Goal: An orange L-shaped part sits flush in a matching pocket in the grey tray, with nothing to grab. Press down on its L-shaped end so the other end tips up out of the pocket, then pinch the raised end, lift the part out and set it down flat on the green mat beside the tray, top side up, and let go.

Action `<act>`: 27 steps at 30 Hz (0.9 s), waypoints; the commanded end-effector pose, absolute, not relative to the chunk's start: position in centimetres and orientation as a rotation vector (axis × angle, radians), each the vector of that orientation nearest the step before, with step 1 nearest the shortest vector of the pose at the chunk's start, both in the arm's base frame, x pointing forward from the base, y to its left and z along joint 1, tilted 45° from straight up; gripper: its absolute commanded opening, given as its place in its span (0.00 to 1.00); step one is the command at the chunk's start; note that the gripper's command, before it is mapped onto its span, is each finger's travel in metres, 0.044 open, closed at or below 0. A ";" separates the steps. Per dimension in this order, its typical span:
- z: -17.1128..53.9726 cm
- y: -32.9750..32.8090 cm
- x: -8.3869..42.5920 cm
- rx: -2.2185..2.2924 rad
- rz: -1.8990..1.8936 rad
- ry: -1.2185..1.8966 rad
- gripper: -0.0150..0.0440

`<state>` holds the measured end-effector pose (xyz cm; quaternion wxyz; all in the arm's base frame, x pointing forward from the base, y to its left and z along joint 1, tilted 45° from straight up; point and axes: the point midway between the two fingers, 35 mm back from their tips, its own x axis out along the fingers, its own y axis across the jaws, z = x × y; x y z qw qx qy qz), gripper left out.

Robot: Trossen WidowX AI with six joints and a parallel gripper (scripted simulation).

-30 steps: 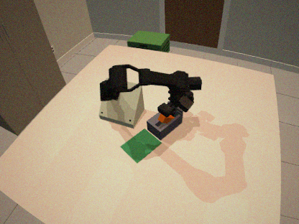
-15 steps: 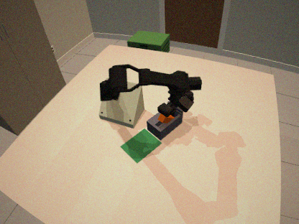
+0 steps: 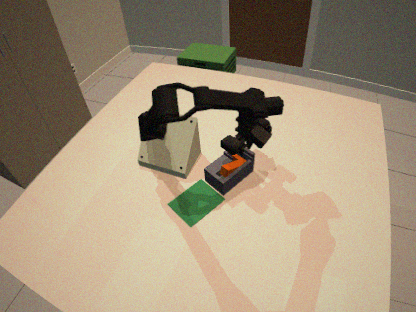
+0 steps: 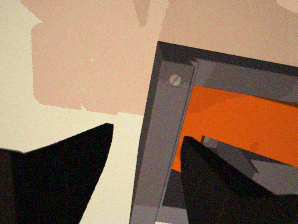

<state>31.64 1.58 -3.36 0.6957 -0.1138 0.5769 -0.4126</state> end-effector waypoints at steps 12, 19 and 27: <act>2.7 6.5 31.3 -0.242 -0.910 1.273 0.56; 2.4 6.3 31.4 -0.248 -0.907 1.272 0.56; 2.4 6.3 31.4 -0.248 -0.907 1.272 0.56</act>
